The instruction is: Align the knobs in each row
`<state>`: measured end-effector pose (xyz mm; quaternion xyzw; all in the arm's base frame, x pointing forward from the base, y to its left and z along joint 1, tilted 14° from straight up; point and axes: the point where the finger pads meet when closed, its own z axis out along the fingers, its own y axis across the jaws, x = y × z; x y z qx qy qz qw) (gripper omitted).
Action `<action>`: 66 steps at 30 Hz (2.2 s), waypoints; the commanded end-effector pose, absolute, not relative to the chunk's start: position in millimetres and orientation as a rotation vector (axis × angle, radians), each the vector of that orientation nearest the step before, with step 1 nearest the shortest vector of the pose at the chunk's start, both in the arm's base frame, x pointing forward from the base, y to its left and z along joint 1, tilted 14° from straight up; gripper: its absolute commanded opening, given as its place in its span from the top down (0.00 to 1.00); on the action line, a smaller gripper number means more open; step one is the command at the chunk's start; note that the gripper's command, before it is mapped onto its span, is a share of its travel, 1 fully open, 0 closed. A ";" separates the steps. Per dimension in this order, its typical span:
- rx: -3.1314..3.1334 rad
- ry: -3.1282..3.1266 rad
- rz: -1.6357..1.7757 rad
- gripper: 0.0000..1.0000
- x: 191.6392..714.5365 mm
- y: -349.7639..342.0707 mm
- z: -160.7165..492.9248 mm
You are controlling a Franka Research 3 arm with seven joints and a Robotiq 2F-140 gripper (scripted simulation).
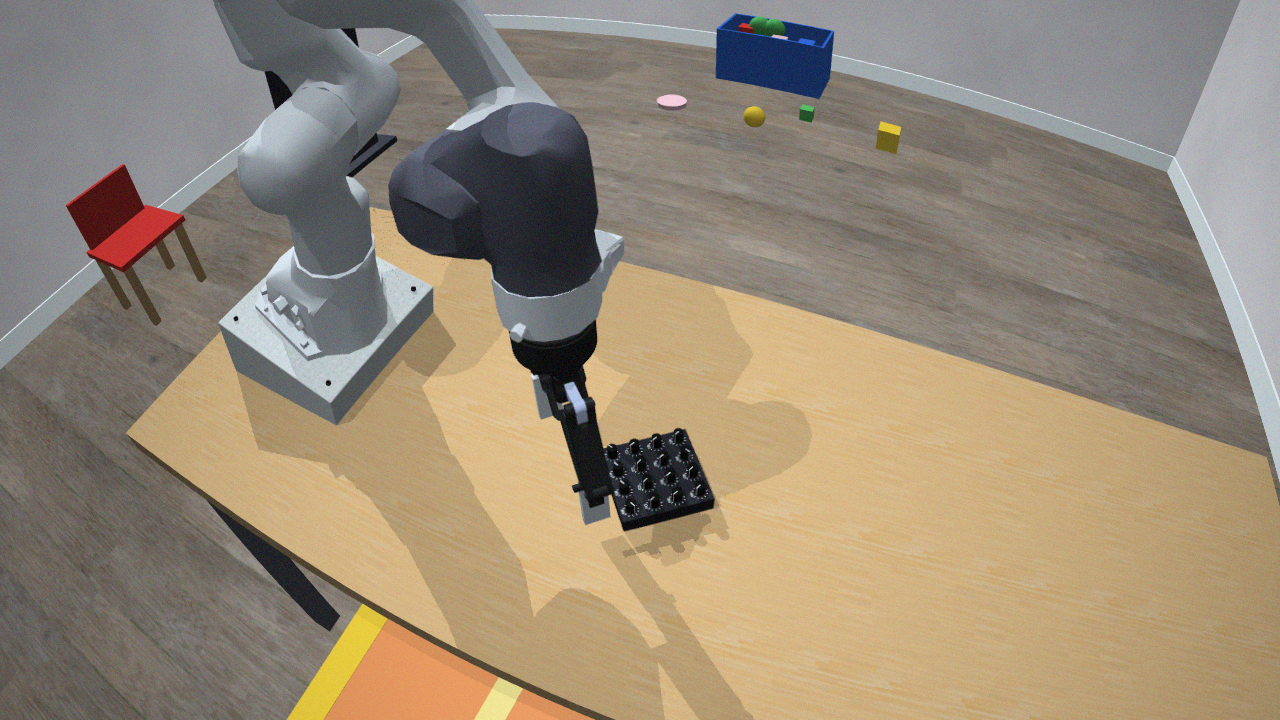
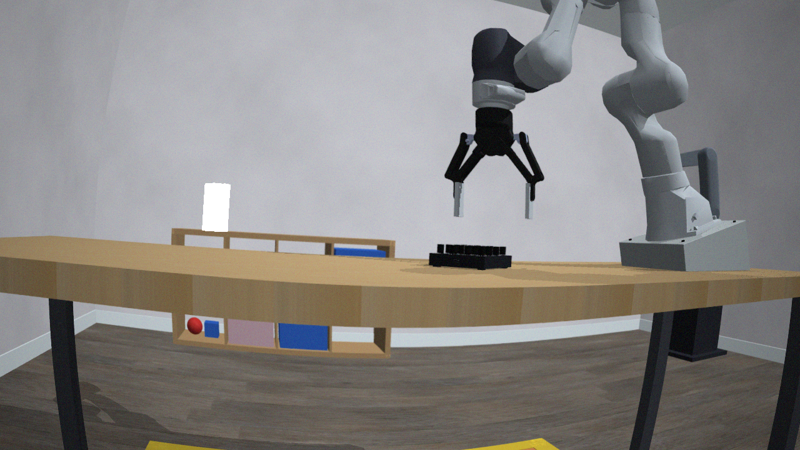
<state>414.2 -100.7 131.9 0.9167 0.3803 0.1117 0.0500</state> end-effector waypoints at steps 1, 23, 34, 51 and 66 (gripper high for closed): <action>2.783 1.169 0.347 0.00 415.2 -100.7 133.0; 2.838 1.049 0.353 0.00 417.6 -99.3 134.4; 2.965 0.707 0.370 0.00 424.2 -95.0 138.2; 3.059 0.315 0.384 0.00 431.4 -89.7 142.2; 3.098 -0.018 0.392 0.00 437.2 -84.9 145.4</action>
